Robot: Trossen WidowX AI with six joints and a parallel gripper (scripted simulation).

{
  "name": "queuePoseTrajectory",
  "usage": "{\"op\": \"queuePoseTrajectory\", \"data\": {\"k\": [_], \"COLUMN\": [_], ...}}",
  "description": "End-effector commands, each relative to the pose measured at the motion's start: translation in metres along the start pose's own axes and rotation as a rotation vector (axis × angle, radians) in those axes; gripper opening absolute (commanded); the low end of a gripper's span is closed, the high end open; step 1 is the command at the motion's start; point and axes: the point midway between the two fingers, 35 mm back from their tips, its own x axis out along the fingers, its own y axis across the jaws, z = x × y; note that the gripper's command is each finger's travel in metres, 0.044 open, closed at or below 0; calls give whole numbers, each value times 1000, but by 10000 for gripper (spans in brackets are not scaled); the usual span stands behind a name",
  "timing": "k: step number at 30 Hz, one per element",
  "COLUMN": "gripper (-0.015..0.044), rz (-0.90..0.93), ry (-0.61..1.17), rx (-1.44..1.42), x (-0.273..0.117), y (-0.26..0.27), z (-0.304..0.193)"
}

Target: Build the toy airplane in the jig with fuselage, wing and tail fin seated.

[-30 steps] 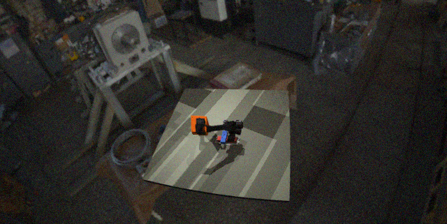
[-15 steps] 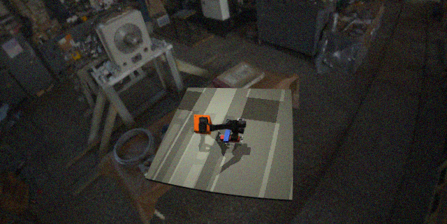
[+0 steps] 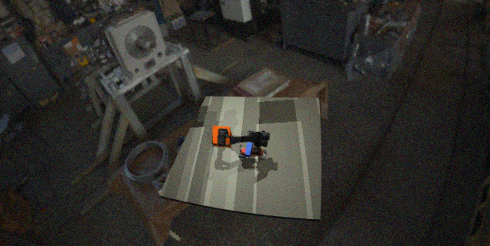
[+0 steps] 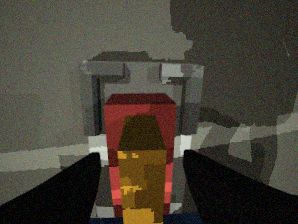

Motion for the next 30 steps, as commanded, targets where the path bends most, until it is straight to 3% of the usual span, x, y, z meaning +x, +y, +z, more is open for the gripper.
{"op": "queuePoseTrajectory", "data": {"k": [1,6,12,30], "gripper": [260,260,260,260], "rz": [0,3,3,2], "ry": [1,1,4,4], "rx": [-1,-2,-5,-5], "x": [0,-9,-89,-92], "y": [0,1,1,1], "z": [0,1,1,2]}}
